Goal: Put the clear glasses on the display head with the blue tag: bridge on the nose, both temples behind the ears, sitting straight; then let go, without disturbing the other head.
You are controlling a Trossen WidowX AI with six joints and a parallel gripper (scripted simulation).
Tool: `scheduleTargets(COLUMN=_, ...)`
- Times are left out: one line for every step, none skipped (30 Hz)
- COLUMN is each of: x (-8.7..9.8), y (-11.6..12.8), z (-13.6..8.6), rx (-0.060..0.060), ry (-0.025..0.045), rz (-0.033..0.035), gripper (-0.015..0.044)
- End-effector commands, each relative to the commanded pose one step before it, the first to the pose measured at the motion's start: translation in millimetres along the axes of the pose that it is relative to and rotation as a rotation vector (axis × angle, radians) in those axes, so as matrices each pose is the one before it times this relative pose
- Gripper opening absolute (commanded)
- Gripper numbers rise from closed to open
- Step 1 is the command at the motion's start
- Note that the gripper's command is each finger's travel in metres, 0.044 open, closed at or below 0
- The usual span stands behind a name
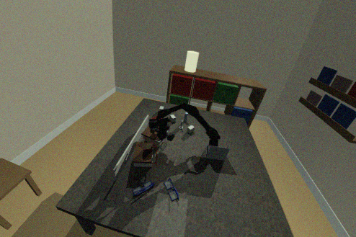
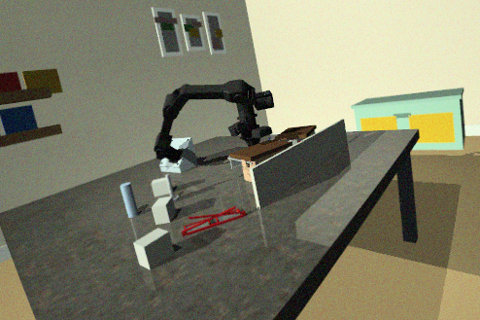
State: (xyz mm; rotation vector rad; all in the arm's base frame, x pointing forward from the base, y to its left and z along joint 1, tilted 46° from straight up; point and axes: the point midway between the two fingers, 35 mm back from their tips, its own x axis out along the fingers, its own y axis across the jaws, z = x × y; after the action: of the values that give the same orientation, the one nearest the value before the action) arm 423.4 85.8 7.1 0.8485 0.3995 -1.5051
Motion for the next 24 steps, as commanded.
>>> scheduleTargets(x=-1.74, y=3.59, z=-0.02, rx=-0.0058, ry=-0.00009, rz=0.00626, gripper=0.0)
scheduleTargets(x=0.01, y=0.37, z=0.01, rx=0.0, ry=0.0, rz=0.00001, gripper=0.0)
scheduleTargets(x=0.0, y=0.46, z=0.0, rx=0.0, ry=0.0, rz=0.00002, gripper=0.0)
scheduleTargets(x=-0.02, y=0.28, z=-0.01, rx=0.0, ry=0.0, rz=0.00001, gripper=0.0)
scheduleTargets(x=-0.03, y=0.19, z=-0.02, rx=0.0, ry=0.0, rz=0.00001, gripper=0.0)
scheduleTargets(x=-0.04, y=0.15, z=-0.02, rx=0.0, ry=0.0, rz=0.0, gripper=0.0)
scheduleTargets(x=-0.04, y=0.12, z=-0.01, rx=0.0, ry=0.0, rz=0.0, gripper=0.0)
scheduleTargets(x=0.05, y=-0.03, z=0.0, rx=0.0, ry=0.0, rz=0.0, gripper=0.0)
scheduleTargets(x=0.09, y=-0.05, z=0.0, rx=0.0, ry=0.0, rz=0.0, gripper=0.0)
scheduleTargets(x=0.14, y=-0.06, z=0.0, rx=0.0, ry=0.0, rz=0.0, gripper=0.0)
scheduleTargets(x=0.18, y=-0.07, z=0.0, rx=0.0, ry=-0.00001, rz=0.0, gripper=0.0)
scheduleTargets(x=0.22, y=-0.08, z=0.0, rx=0.0, ry=-0.00001, rz=0.0, gripper=0.0)
scheduleTargets(x=0.28, y=-0.07, z=0.0, rx=0.0, ry=-0.00001, rz=0.0, gripper=0.0)
scheduleTargets(x=0.33, y=-0.09, z=0.01, rx=0.0, ry=-0.00001, rz=0.0, gripper=0.0)
scheduleTargets(x=0.32, y=-0.09, z=0.01, rx=0.0, ry=-0.00001, rz=0.0, gripper=0.0)
scheduleTargets(x=0.1, y=0.0, z=0.0, rx=0.0, ry=0.0, rz=0.0, gripper=0.0)
scheduleTargets(x=0.19, y=-0.01, z=0.0, rx=0.0, ry=-0.00001, rz=0.0, gripper=0.0)
scheduleTargets(x=0.27, y=-0.01, z=0.0, rx=0.0, ry=-0.00001, rz=0.00001, gripper=0.0)
scheduleTargets(x=0.33, y=-0.01, z=0.0, rx=0.0, ry=-0.00001, rz=0.00001, gripper=0.0)
scheduleTargets(x=0.4, y=-0.01, z=0.01, rx=0.0, ry=-0.00001, rz=0.00001, gripper=0.0)
scheduleTargets(x=0.48, y=-0.01, z=0.01, rx=0.0, ry=-0.00001, rz=0.00001, gripper=0.0)
scheduleTargets(x=0.5, y=-0.02, z=0.0, rx=0.0, ry=-0.00002, rz=0.00001, gripper=0.0)
scheduleTargets(x=0.51, y=-0.02, z=0.0, rx=0.0, ry=-0.00002, rz=0.00001, gripper=0.0)
scheduleTargets(x=0.57, y=-0.01, z=0.01, rx=0.0, ry=-0.00002, rz=0.00001, gripper=0.0)
